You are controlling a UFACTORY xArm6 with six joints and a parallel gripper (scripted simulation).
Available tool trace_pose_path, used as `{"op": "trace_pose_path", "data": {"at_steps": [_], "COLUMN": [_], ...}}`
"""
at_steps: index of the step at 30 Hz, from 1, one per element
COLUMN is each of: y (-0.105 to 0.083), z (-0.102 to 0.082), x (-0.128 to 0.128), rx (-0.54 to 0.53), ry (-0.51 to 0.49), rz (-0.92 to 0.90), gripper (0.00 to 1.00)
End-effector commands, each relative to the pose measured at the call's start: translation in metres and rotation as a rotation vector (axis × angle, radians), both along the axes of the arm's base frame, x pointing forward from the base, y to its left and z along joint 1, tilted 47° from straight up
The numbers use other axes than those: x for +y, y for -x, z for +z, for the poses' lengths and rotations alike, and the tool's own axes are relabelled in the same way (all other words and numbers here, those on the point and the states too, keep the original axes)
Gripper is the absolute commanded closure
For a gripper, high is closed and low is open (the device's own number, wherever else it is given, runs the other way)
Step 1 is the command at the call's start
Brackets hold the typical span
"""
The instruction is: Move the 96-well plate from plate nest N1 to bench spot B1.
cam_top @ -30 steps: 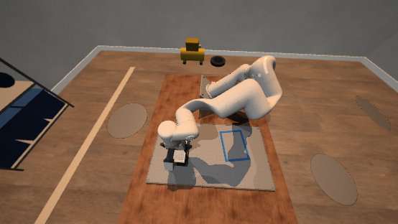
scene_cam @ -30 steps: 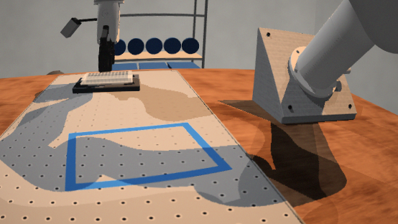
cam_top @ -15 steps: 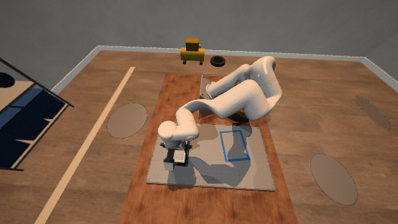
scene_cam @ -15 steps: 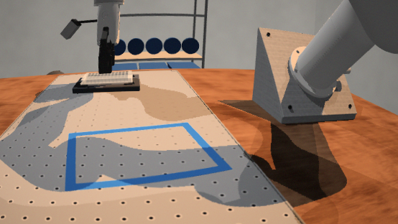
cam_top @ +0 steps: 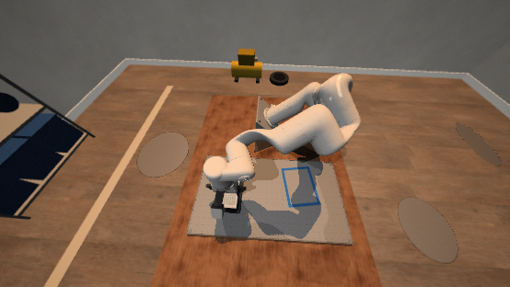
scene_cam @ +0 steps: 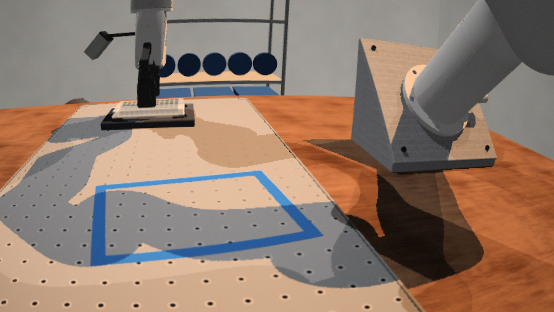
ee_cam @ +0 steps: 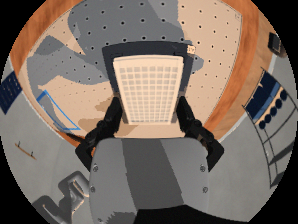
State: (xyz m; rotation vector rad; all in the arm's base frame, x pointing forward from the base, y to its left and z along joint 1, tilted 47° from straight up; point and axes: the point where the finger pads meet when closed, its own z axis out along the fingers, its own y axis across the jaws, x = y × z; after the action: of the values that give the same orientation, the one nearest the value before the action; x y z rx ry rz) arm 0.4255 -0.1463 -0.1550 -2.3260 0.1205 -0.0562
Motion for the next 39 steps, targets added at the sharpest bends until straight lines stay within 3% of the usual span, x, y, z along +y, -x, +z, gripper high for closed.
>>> {"op": "trace_pose_path", "data": {"at_steps": [1, 33, 34, 39], "y": [-0.0014, -0.0022, -0.0021, -0.0021], "z": [-0.0005, -0.0069, -0.0065, -0.0065], "x": [-0.0003, 0.0064, 0.006, 0.006], "rx": [-0.003, -0.003, -0.003, -0.003], "ry": [0.003, 0.003, 0.003, 0.003], "rz": [-0.002, -0.002, -0.002, -0.002], "gripper": [0.0, 0.0, 1.0, 1.0]}}
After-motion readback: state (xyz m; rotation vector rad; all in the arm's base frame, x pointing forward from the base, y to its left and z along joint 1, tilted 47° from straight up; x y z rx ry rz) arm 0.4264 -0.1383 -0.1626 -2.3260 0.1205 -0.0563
